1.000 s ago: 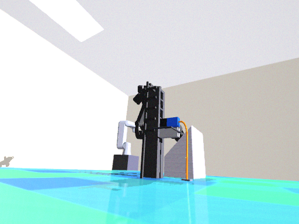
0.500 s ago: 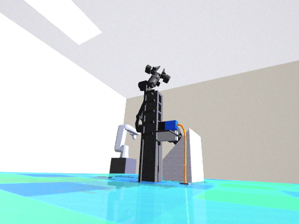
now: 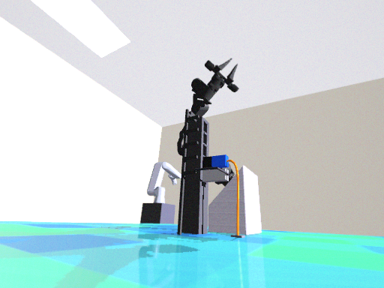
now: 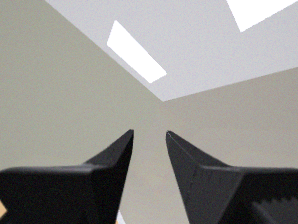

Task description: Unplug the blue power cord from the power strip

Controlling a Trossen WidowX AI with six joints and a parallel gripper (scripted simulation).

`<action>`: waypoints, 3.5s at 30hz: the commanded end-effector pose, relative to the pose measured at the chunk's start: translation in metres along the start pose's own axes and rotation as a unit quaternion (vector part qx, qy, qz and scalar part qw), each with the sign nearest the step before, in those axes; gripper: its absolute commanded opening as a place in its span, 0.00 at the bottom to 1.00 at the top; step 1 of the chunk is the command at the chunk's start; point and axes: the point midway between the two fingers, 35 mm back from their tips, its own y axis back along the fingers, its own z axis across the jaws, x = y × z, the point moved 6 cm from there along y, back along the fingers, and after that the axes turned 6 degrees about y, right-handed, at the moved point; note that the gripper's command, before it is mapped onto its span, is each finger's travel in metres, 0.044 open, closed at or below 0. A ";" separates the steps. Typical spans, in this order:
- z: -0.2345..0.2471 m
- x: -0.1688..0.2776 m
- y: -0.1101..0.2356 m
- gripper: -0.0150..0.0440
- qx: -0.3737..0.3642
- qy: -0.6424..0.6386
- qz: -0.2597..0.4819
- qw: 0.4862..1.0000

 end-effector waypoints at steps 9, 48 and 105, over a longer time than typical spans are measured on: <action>0.037 0.151 -0.020 0.53 -0.090 -0.098 0.356 0.925; 0.109 0.310 0.115 0.53 -0.390 -0.084 0.803 0.444; 0.101 0.309 0.140 0.25 -0.386 -0.086 0.803 0.445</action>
